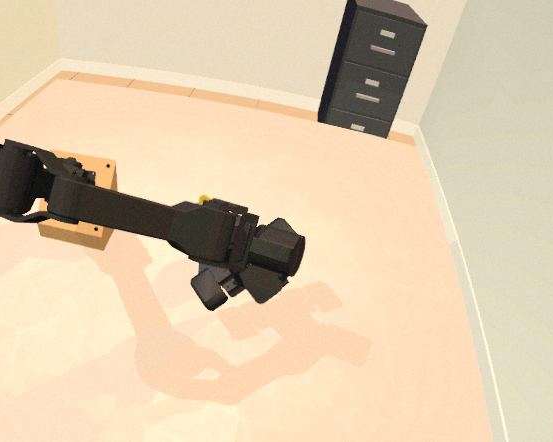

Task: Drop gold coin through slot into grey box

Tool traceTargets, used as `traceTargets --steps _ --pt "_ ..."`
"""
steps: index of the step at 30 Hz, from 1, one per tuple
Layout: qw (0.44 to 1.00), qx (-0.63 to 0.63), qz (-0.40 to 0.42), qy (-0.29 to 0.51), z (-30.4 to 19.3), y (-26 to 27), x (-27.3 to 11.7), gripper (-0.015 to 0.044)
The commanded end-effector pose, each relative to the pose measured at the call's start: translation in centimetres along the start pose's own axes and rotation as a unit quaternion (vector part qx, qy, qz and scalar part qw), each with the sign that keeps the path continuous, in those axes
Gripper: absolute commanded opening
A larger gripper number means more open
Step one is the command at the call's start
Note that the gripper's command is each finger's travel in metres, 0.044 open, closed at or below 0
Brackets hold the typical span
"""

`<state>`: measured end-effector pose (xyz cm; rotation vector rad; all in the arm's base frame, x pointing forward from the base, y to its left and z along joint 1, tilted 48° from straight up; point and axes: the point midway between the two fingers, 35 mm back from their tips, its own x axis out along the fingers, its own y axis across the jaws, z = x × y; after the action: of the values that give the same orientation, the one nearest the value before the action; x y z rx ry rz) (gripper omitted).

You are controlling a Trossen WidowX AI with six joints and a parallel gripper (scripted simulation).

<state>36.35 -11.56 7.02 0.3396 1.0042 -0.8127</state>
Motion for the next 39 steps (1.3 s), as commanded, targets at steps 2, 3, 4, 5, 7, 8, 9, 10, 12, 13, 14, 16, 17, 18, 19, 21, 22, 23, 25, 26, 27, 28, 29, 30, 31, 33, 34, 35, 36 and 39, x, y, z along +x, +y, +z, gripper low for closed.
traceTargets --steps 2,3,4,5,7,8,9,10,12,13,14,16,17,18,19,21,22,23,25,26,27,28,29,30,31,33,34,35,36,39 --pt "0.997 -0.026 -0.042 0.059 -7.1 4.5 0.5 0.0161" --pt "0.996 -0.033 -0.054 0.067 -8.7 5.2 0.4 0.0161" --pt "0.994 -0.040 -0.067 0.073 -10.3 5.9 0.4 0.0161" --pt "0.993 -0.047 -0.081 0.078 -11.9 6.4 0.3 0.0161" --pt "0.989 -0.063 -0.111 0.080 -15.0 7.2 0.0 0.0161" --pt "0.986 -0.072 -0.126 0.078 -16.5 7.4 -0.2 0.0161" --pt "0.984 -0.080 -0.141 0.074 -17.8 7.6 -0.4 0.0161" --pt "0.981 -0.088 -0.157 0.067 -19.2 7.7 -0.6 0.0161" --pt "0.976 -0.106 -0.186 0.048 -21.7 7.6 -1.1 0.0161" --pt "0.972 -0.115 -0.200 0.035 -22.9 7.6 -1.4 0.0161" --pt "0.969 -0.123 -0.213 0.021 -24.0 7.5 -1.7 0.0161" --pt "0.965 -0.133 -0.227 0.002 -25.3 7.3 -2.0 0.0161" --pt "0.964 -0.135 -0.229 -0.001 -25.5 7.2 -2.1 0.0161" --pt "0.964 -0.135 -0.229 -0.001 -25.5 7.2 -2.1 0.0161" --pt "0.964 -0.135 -0.229 -0.001 -25.3 7.2 -2.1 0.0161" --pt "0.964 -0.135 -0.229 -0.001 -25.2 7.3 -2.1 0.0161" --pt "0.964 -0.135 -0.229 -0.001 -25.2 7.1 -1.8 0.0161" --pt "0.964 -0.135 -0.229 -0.001 -25.1 6.8 -1.0 0.0161" --pt "0.964 -0.135 -0.229 -0.002 -24.9 5.8 0.8 0.0161" --pt "0.964 -0.135 -0.229 -0.002 -24.9 5.7 1.1 0.0161" --pt "0.964 -0.135 -0.229 -0.002 -24.9 5.7 1.1 0.0161" --pt "0.964 -0.135 -0.229 -0.002 -24.9 5.7 1.1 0.0161" --pt "0.964 -0.135 -0.229 -0.002 -24.9 5.7 1.1 0.0161" --pt "0.964 -0.135 -0.229 -0.002 -24.9 5.6 1.2 0.0161" --pt "0.964 -0.135 -0.229 -0.002 -24.9 5.5 1.5 0.0161" --pt "0.964 -0.135 -0.230 -0.002 -24.7 5.1 2.3 0.0161" --pt "0.964 -0.135 -0.230 -0.002 -24.7 5.0 2.4 0.0161" --pt "0.964 -0.135 -0.230 -0.002 -24.7 5.0 2.4 0.0161" --pt "0.964 -0.135 -0.230 -0.002 -24.7 5.0 2.4 0.0161" --pt "0.964 -0.135 -0.229 -0.002 -24.7 4.9 2.8 0.0161"
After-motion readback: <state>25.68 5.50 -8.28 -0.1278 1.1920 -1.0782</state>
